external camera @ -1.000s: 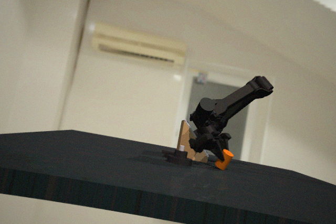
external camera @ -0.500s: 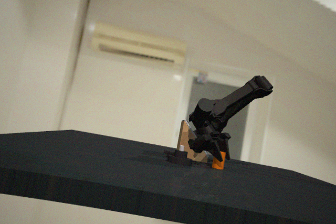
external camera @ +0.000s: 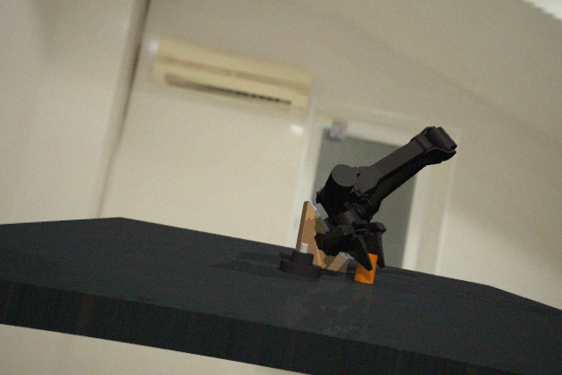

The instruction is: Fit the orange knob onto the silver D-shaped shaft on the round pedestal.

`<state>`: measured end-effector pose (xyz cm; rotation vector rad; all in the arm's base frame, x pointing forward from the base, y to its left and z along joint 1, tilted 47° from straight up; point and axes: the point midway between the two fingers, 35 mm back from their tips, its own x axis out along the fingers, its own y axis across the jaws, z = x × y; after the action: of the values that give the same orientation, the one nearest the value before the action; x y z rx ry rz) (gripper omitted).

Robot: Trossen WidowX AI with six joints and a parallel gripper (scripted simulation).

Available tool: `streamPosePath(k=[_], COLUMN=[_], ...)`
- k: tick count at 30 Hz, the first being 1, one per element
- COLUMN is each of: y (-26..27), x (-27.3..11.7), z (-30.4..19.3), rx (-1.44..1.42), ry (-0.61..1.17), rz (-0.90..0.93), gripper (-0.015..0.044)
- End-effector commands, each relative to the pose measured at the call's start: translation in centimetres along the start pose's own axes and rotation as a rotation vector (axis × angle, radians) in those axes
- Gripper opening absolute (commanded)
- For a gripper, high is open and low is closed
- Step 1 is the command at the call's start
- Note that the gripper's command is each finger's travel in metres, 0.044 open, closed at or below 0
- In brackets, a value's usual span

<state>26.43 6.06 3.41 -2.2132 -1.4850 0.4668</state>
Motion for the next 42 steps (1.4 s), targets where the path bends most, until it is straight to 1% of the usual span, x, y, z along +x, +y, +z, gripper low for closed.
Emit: streamPosePath(k=[1,6,14,22,33,42], y=[0.0,0.0,0.3,1.3,0.2,-1.2], x=[0.0,0.0,-0.2,-2.3,-4.9,-5.8], z=[0.0,0.0,0.0,-0.1,-3.3,-5.5], rx=[-0.007,-0.007,-0.007,-0.011,-0.09,-0.02], ry=[0.0,0.0,-0.001,-0.032,-0.05,-0.024], rz=[0.0,0.0,0.009,0.081,0.073,0.042], gripper=[0.0312,0.044,0.044,0.044,0.044,0.044])
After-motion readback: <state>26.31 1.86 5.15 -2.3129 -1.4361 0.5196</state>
